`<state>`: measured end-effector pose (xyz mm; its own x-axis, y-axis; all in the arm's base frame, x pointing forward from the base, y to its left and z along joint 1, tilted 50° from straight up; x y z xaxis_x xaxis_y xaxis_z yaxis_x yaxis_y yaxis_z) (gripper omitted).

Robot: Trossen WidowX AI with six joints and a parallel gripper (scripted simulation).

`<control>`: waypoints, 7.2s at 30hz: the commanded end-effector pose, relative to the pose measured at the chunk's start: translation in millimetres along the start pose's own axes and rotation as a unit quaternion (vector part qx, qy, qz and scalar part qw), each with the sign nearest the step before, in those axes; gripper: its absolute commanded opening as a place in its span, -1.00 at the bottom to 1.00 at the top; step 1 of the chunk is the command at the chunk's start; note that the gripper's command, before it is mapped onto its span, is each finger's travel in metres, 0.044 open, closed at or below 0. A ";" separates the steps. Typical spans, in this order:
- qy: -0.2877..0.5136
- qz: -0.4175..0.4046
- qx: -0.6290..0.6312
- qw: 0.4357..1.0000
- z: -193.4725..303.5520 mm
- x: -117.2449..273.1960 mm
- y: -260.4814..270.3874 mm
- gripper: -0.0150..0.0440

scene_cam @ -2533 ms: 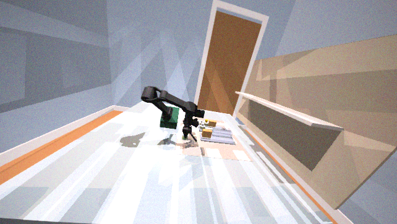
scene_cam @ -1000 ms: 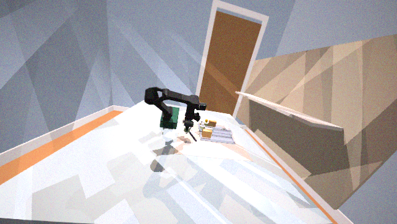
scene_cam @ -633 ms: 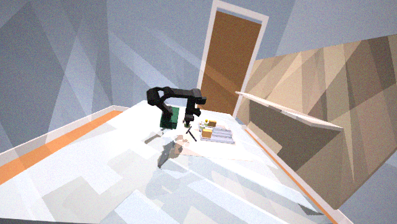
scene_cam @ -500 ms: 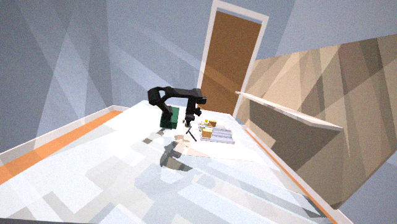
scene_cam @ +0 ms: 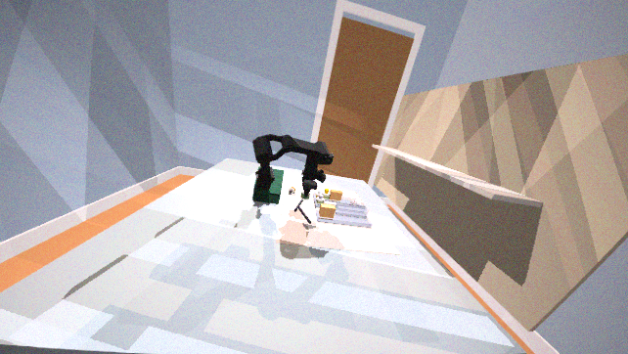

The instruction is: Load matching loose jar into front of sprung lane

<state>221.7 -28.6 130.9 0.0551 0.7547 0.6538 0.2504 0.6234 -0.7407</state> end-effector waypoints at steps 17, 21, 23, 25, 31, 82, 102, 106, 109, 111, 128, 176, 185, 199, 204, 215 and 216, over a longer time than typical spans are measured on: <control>-0.001 -0.001 -0.003 1.000 -26.7 -25.1 84.8 -0.49; -0.001 0.000 -0.007 1.000 -29.7 -31.8 102.4 -0.49; -0.001 0.000 -0.009 1.000 -30.9 -35.2 111.2 -0.49; -0.001 0.000 -0.011 1.000 -31.8 -38.8 120.0 -0.49; -0.002 0.000 -0.013 1.000 -32.6 -44.3 131.0 -0.49; -0.002 0.001 -0.014 1.000 -49.2 -67.9 134.0 -0.49; -0.002 0.000 -0.014 1.000 -57.4 -67.6 135.6 -0.49; -0.002 0.000 -0.014 1.000 -59.1 -67.5 135.8 -0.49; -0.002 0.000 -0.014 1.000 -60.3 -67.4 136.0 -0.49; -0.002 0.000 -0.014 1.000 -61.1 -67.3 136.1 -0.49; -0.003 0.000 -0.014 1.000 -68.1 -66.5 137.0 -0.49; -0.003 0.001 -0.015 1.000 -87.5 -62.2 138.4 -0.49; -0.003 0.001 -0.015 1.000 -91.0 -62.1 138.6 -0.49; -0.003 0.001 -0.015 1.000 -92.4 -62.4 138.6 -0.49; -0.003 0.001 -0.015 1.000 -92.4 -63.6 138.6 -0.49; -0.003 0.001 -0.015 1.000 -92.4 -63.8 138.6 -0.49; -0.003 0.001 -0.015 1.000 -92.4 -63.8 138.6 -0.49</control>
<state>335.7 -9.4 -1.9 0.0716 0.7508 0.6567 0.2672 0.6199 -0.7378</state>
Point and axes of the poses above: the point midway between the two fingers, 35 mm back from their tips, its own x axis back along the fingers, its own y axis across the jaws, z = x × y, the point moved 2 cm from there along x, back along the fingers, and after that the axes turned 12 degrees about -x, right-handed, at the moved point
